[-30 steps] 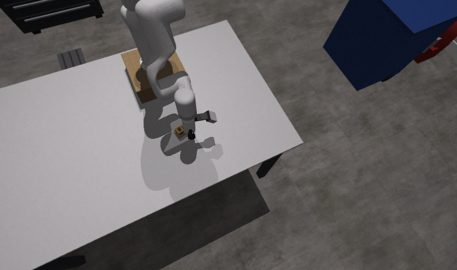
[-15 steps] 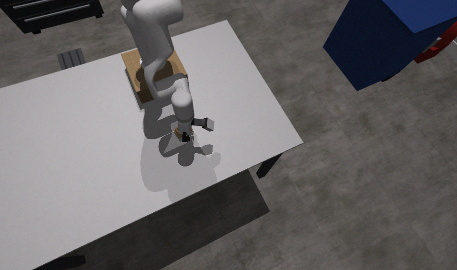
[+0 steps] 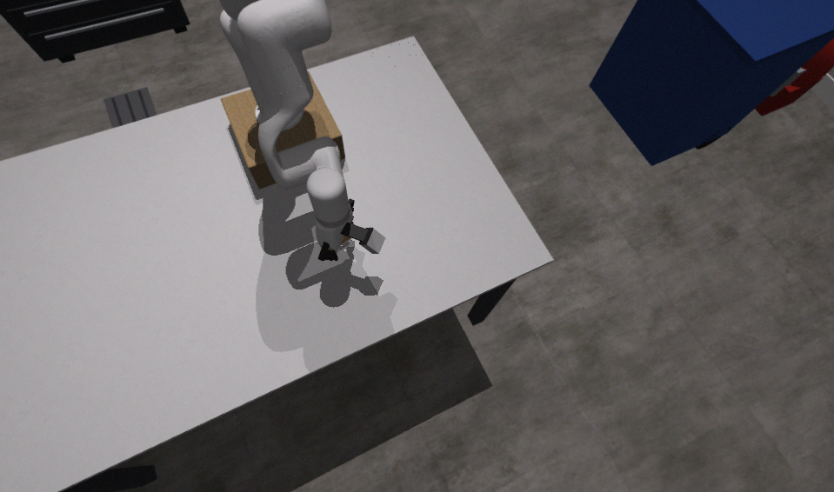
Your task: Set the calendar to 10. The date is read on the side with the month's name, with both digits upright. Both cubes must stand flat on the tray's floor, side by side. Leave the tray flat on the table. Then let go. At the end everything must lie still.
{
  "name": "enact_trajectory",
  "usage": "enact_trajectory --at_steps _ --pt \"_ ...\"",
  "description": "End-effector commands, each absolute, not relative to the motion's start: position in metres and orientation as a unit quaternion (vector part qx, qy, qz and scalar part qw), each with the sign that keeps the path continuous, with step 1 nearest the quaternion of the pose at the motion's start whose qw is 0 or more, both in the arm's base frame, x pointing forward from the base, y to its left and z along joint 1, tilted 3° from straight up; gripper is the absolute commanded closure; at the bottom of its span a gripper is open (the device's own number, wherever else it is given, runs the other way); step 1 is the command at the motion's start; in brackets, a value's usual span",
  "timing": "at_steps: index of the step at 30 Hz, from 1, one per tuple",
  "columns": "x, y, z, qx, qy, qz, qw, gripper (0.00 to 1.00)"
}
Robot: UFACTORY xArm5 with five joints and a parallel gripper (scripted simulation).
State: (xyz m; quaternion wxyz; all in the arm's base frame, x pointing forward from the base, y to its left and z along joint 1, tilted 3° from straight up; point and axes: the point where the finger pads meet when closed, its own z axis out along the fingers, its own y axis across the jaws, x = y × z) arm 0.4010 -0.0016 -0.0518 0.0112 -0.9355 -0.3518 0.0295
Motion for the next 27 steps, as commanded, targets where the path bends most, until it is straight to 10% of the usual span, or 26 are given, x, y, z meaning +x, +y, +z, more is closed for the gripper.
enact_trajectory --at_steps 1,27 --pt "0.4036 -0.0049 -0.0509 -0.957 -0.289 0.029 0.009 0.0" --pt "0.4064 -0.0127 -0.0511 -0.968 -0.25 0.029 0.008 0.0"
